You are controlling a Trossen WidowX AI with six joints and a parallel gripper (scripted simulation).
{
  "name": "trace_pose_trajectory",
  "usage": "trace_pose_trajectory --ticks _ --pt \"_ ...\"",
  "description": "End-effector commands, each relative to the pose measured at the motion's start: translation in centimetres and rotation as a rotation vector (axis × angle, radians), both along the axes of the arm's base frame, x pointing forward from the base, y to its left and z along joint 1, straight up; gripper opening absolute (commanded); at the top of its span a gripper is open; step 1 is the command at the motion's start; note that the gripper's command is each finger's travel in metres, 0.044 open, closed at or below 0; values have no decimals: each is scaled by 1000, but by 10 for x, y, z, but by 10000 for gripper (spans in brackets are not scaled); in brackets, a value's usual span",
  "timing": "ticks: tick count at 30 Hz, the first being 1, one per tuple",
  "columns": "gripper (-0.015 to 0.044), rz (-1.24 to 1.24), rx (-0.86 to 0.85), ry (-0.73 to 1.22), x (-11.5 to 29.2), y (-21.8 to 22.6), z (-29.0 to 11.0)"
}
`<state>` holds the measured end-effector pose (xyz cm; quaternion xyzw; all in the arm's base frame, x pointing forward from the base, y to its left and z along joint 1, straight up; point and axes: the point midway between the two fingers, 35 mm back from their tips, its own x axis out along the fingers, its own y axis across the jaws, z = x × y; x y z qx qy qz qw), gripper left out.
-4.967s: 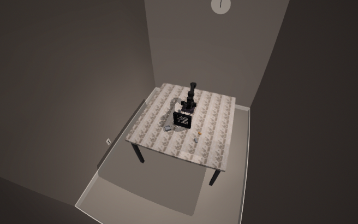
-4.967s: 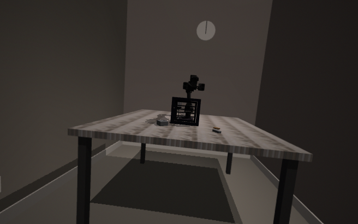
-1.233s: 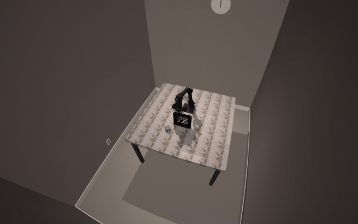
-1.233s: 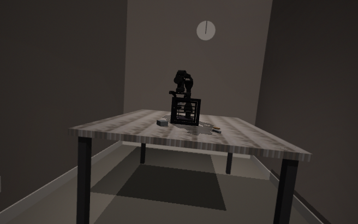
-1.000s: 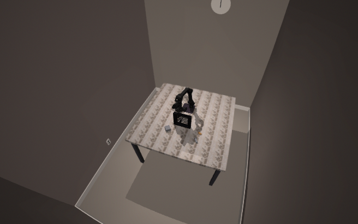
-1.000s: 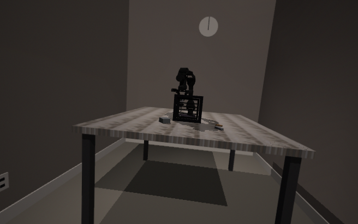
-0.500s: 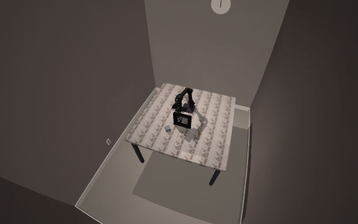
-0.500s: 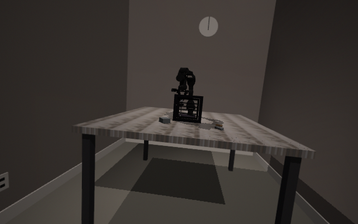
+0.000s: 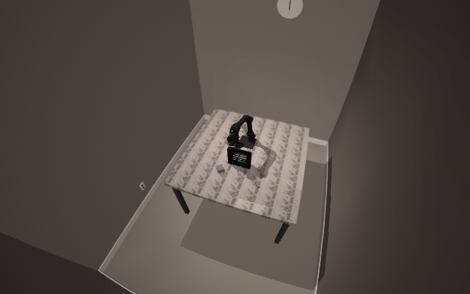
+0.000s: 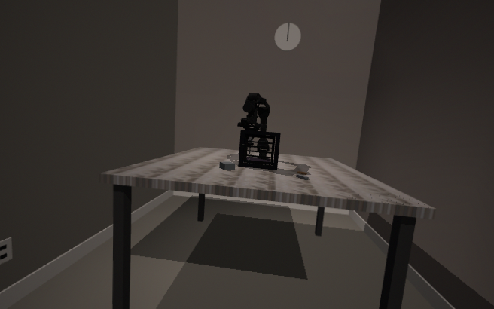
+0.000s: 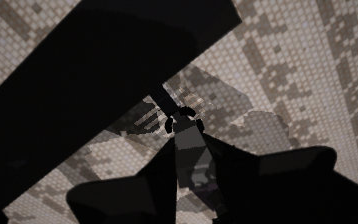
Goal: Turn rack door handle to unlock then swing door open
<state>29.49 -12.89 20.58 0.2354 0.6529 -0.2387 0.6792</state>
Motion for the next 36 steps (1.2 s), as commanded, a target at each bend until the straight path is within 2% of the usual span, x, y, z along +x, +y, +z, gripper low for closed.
trace_pose_trajectory --ticks 1,25,36 --pt "15 -220 8 -1 0 0 -1" --pt "15 -1393 46 -20 0 0 -1" --pt "15 -1425 47 -21 0 0 -1"
